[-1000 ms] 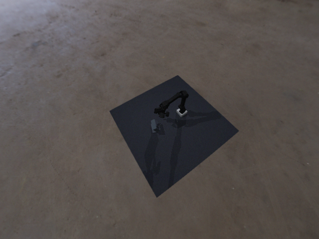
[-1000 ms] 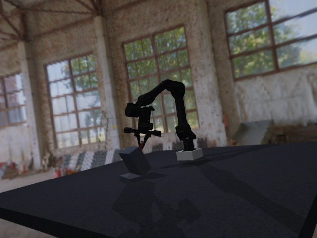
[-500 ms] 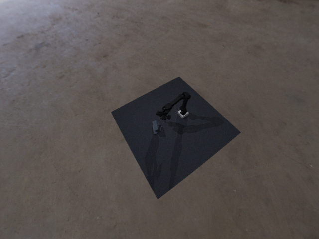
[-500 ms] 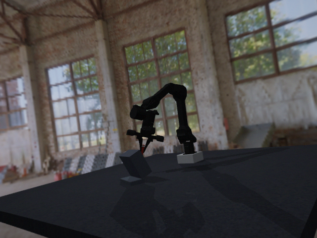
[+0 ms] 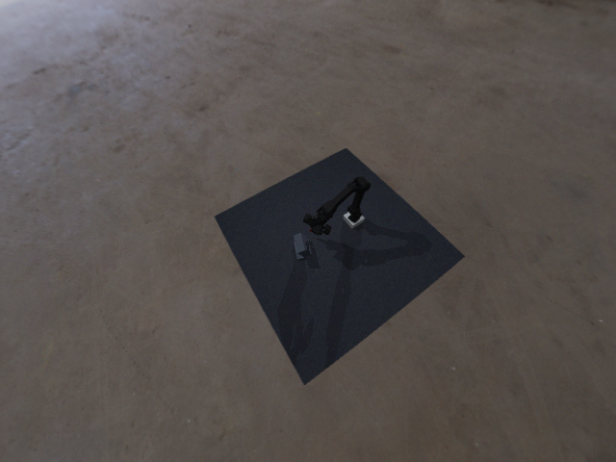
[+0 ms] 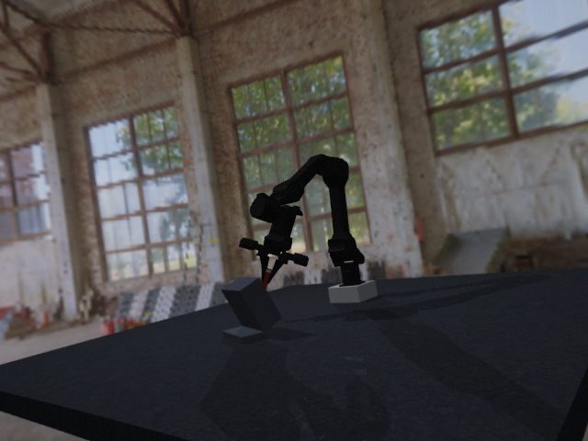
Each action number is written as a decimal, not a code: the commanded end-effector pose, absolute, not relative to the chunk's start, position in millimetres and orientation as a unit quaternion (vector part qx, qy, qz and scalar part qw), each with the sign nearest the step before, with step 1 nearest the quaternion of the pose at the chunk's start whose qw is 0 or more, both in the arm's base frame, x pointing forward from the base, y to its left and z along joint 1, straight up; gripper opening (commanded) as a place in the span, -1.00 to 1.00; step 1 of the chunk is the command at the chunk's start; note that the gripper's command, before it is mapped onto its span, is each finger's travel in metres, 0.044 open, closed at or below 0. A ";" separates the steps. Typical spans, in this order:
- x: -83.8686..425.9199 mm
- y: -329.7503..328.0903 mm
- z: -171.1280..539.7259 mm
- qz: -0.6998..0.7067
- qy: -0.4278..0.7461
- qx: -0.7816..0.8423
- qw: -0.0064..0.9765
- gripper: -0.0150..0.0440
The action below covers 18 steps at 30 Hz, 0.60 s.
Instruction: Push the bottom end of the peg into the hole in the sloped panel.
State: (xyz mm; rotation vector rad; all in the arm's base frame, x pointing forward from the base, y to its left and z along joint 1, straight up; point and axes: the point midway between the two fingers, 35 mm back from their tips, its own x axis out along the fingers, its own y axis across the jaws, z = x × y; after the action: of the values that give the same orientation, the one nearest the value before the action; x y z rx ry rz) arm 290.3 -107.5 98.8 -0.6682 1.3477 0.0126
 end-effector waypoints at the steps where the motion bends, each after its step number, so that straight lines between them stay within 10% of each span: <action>1: 290.5 -103.6 97.4 -0.011 0.606 -0.301 0.736 -0.49; 18: 294.7 -88.6 96.9 -0.068 0.569 -0.286 0.768 -0.49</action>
State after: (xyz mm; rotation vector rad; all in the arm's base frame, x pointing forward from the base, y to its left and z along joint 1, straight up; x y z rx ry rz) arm 295.2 -91.6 98.1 -0.6297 1.2525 -0.1215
